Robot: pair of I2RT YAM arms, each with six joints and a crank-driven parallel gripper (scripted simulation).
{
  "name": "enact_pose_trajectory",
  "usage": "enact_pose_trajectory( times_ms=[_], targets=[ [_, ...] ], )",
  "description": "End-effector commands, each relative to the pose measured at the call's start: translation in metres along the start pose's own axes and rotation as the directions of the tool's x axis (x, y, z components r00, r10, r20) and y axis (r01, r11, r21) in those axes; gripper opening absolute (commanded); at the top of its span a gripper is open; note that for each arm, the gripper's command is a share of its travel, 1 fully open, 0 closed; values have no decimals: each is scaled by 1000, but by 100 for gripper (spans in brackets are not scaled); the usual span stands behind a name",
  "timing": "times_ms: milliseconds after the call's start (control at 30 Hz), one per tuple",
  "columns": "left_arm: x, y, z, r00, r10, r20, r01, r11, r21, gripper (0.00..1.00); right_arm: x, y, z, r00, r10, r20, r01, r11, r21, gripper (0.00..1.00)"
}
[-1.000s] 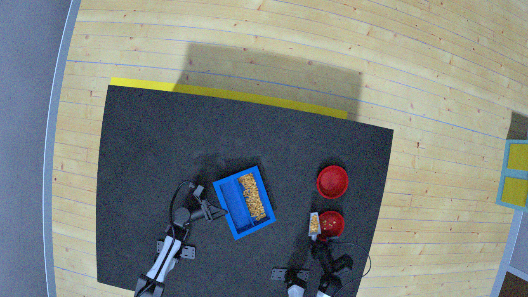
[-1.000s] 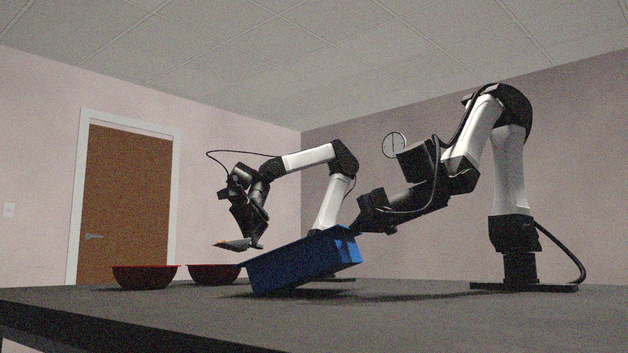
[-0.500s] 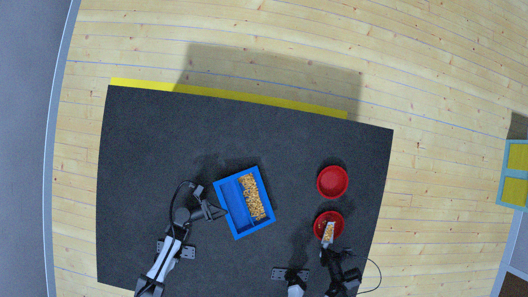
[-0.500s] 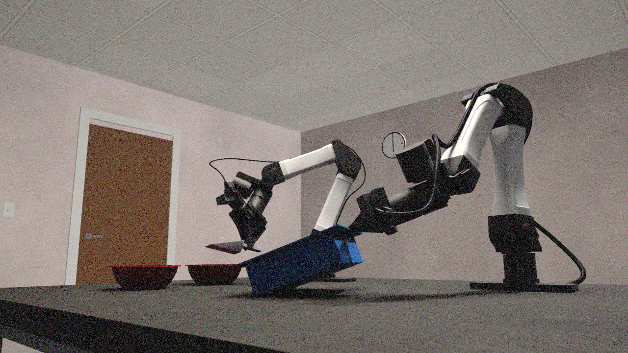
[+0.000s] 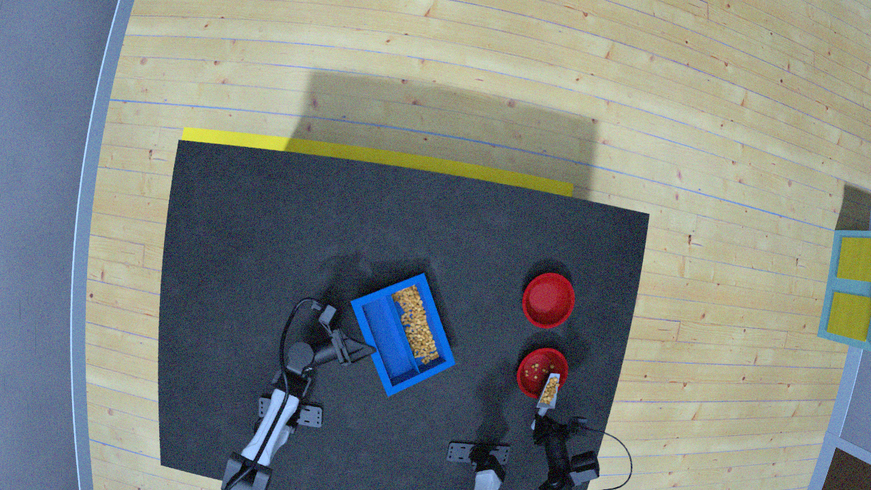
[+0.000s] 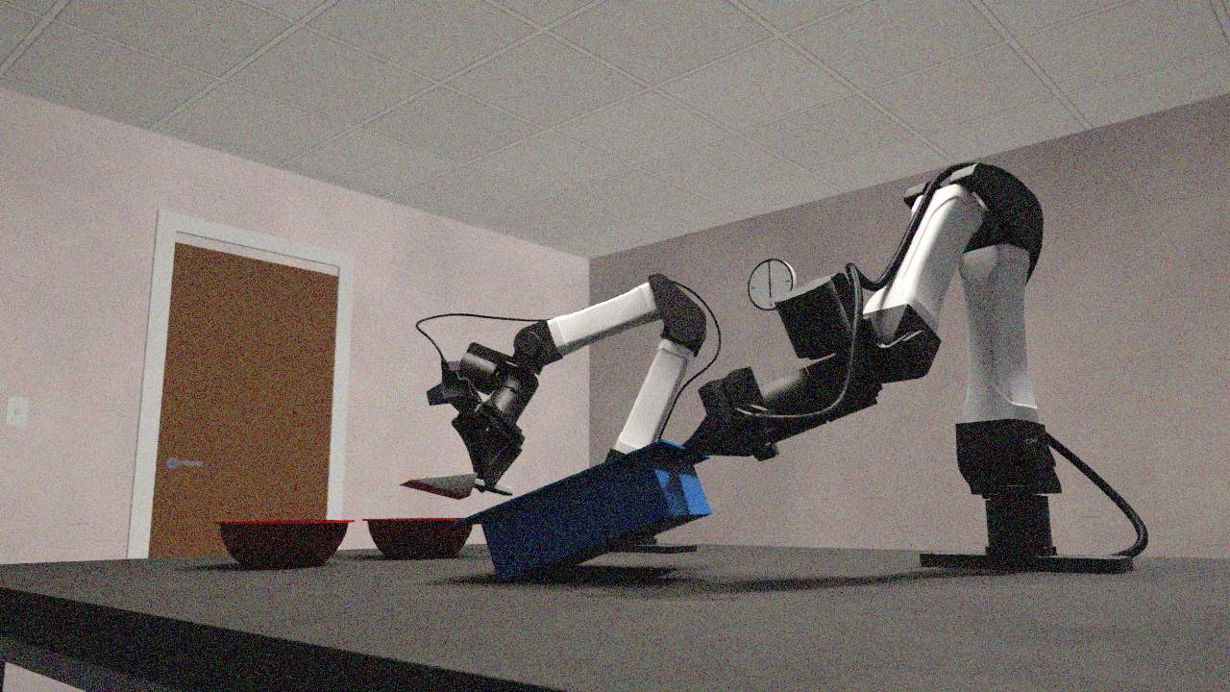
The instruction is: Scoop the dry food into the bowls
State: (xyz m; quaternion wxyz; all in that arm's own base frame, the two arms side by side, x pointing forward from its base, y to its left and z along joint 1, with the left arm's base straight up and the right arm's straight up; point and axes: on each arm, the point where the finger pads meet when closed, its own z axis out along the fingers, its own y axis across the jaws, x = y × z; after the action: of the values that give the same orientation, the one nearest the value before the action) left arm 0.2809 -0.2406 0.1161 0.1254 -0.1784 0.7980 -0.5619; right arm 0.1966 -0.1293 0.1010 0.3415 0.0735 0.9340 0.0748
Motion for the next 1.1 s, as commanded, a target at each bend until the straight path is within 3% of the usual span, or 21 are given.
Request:
enact_pose_trajectory(
  times_ms=[0,1067],
  targets=[
    [-7,-36,-3,995,101,20,-102,991,89,0,-14,-2,-8,999,-32,16,32,999,36,0],
    [-7,-36,-3,995,101,20,-102,991,89,0,-18,0,-9,994,-53,-93,63,992,106,0]
  ],
)
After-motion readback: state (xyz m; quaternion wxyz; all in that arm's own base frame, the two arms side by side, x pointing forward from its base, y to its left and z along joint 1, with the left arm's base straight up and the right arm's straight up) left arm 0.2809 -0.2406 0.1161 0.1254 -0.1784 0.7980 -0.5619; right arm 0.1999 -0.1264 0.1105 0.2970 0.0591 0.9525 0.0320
